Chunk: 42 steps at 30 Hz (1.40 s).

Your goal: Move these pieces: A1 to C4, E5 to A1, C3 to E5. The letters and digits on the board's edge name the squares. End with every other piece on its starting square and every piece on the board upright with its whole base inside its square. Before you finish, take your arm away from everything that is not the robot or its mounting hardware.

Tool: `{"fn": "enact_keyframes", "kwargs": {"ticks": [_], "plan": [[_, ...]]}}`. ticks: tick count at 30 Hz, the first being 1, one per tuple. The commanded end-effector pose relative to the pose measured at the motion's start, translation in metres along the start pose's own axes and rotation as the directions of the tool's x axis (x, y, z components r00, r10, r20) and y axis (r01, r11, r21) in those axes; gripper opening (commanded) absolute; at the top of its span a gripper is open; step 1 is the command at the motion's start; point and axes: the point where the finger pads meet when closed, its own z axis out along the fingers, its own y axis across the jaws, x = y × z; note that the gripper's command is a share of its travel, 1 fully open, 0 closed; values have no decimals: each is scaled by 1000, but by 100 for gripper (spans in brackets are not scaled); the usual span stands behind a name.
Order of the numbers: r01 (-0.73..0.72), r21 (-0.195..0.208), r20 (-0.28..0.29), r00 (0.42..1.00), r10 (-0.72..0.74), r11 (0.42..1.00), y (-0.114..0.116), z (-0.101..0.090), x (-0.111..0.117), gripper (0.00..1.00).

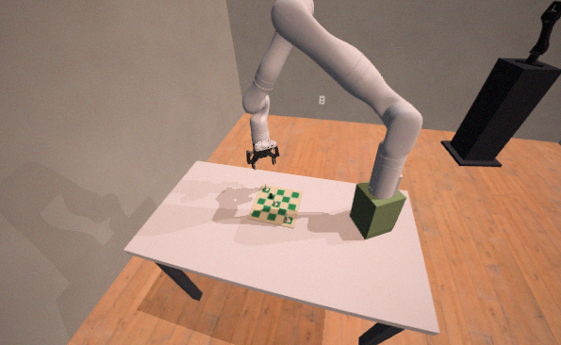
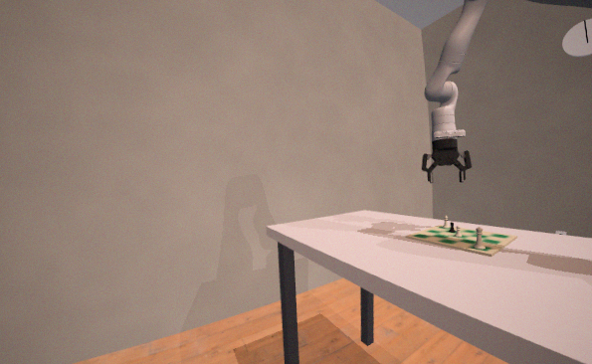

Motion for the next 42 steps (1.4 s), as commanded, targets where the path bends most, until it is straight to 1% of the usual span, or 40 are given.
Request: {"fn": "enact_keyframes", "kwargs": {"ticks": [1, 18, 25, 29, 33, 37, 40, 42], "plan": [[8, -5, 3, 1000, -8, 1000, 4, -3, 2, 100], [9, -5, 3, 1000, -9, 1000, 4, -3, 2, 100], [33, -3, 2, 999, -33, 999, 3, -2, 2, 100], [94, 2, 1, 996, -94, 996, 2, 0, 3, 100], [199, 8, -2, 980, -199, 980, 0, 4, 3, 100], [343, 15, -8, 939, -343, 939, -2, 9, 4, 100], [467, 18, -13, 884, -467, 884, -4, 13, 4, 100], [467, 18, -13, 884, -467, 884, -4, 13, 4, 100]]}}
